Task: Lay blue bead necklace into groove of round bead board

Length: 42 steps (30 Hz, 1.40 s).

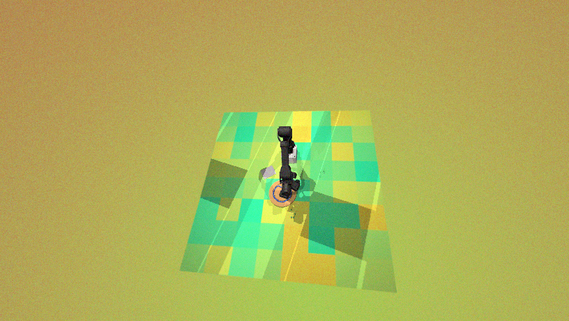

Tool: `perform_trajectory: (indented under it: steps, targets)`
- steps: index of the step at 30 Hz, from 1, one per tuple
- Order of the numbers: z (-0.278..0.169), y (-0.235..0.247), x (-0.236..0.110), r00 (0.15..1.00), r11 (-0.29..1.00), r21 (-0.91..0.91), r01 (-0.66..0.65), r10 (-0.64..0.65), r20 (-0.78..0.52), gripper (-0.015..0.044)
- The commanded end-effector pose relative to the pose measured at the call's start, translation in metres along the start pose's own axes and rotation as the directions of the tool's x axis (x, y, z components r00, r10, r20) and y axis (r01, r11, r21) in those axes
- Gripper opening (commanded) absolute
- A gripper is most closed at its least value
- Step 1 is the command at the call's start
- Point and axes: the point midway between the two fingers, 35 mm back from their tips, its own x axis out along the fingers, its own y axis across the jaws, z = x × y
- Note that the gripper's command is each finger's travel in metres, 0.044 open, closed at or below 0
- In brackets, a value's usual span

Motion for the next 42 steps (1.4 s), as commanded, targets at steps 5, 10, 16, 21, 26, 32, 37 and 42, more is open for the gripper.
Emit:
perform_trajectory:
  steps: [5, 10, 16, 21, 26, 32, 37, 42]
  targets:
    - [0.0, 0.001, 0.014, 1.0, 1.0, -0.002, -0.005, 0.005, -0.001, 0.012]
    - [-0.001, 0.001, 0.022, 1.0, 1.0, -0.003, -0.006, 0.006, -0.001, 0.012]
    - [-0.001, 0.002, 0.029, 1.0, 1.0, -0.004, -0.008, 0.008, -0.001, 0.012]
    - [-0.001, 0.002, 0.027, 1.0, 1.0, -0.001, -0.006, 0.006, -0.002, 0.0067]
    - [-0.001, 0.002, 0.027, 1.0, 1.0, -0.001, -0.006, 0.006, -0.002, 0.0]
    - [-0.001, 0.002, 0.027, 1.0, 1.0, -0.001, -0.006, 0.006, -0.002, 0.0]
    - [-0.001, 0.002, 0.027, 1.0, 1.0, -0.001, -0.006, 0.006, -0.002, 0.0]
    - [-0.001, 0.002, 0.027, 1.0, 1.0, -0.001, -0.006, 0.006, -0.002, 0.0]
